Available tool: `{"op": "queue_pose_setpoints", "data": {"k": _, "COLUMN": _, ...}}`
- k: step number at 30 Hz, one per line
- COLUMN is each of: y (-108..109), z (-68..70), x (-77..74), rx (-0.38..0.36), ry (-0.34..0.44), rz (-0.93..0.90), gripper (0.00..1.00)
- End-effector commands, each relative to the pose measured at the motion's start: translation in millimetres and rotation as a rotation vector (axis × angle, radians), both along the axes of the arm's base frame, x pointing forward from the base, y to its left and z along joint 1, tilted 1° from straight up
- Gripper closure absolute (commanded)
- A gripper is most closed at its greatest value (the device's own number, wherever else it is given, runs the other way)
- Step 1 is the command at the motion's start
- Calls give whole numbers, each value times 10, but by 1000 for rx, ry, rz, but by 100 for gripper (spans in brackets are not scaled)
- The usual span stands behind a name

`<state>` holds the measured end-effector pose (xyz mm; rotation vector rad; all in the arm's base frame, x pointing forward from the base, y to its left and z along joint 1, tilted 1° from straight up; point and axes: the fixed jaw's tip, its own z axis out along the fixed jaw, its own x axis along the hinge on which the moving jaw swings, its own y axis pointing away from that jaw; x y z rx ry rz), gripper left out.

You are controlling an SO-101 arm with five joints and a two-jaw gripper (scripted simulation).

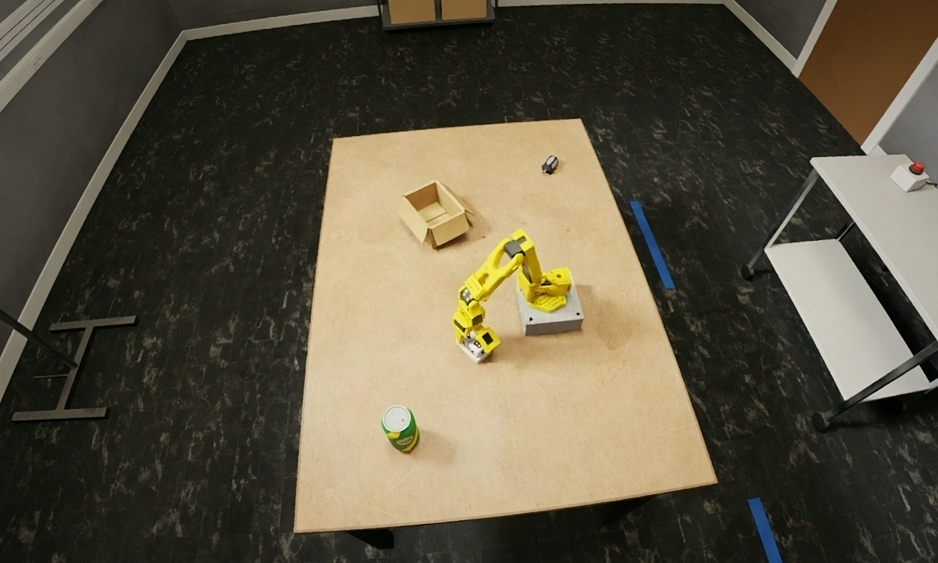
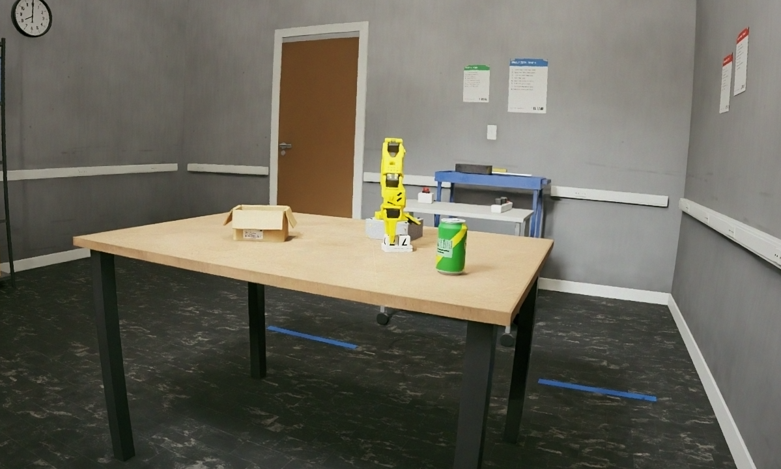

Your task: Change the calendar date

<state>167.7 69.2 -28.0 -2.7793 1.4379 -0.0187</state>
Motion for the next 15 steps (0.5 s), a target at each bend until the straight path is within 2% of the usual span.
{"op": "queue_pose_setpoints", "data": {"k": 1, "y": 7, "z": -13, "x": -7, "rx": -3, "ry": 11, "rz": -5, "gripper": 79}}
{"op": "queue_pose_setpoints", "data": {"k": 8, "y": 7, "z": -13, "x": -7, "rx": -3, "ry": 11, "rz": -5, "gripper": 81}}
{"op": "queue_pose_setpoints", "data": {"k": 15, "y": 7, "z": -13, "x": -7, "rx": -3, "ry": 11, "rz": -5, "gripper": 88}}
